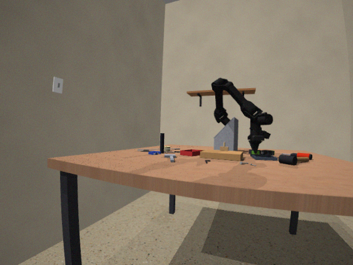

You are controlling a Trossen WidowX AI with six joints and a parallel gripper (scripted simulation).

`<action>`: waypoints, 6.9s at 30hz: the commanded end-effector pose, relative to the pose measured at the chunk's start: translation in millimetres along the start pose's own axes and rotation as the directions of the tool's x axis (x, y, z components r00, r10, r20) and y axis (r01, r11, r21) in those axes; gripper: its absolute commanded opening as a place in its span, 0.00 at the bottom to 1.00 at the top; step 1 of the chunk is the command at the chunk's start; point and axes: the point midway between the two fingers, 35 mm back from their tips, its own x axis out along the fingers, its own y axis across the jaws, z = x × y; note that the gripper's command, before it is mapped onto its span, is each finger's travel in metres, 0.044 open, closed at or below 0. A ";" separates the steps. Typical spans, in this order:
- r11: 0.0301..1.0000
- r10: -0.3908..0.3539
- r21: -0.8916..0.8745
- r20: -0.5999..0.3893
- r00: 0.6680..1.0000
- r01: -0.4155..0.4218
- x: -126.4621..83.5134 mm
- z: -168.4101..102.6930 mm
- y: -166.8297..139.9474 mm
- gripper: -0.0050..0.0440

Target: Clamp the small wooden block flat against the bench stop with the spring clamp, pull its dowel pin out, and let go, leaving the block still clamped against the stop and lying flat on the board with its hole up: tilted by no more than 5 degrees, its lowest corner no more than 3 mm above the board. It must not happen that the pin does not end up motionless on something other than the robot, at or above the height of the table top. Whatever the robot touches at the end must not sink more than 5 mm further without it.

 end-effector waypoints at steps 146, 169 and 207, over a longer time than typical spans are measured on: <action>1.000 0.000 -0.007 -0.002 1.000 0.000 -106.1 0.7 -0.7 0.10; 0.994 0.000 0.109 -0.003 1.000 0.000 -113.3 -0.4 -2.0 0.10; 0.924 0.000 0.382 -0.003 1.000 0.001 -112.6 -1.9 -8.3 0.10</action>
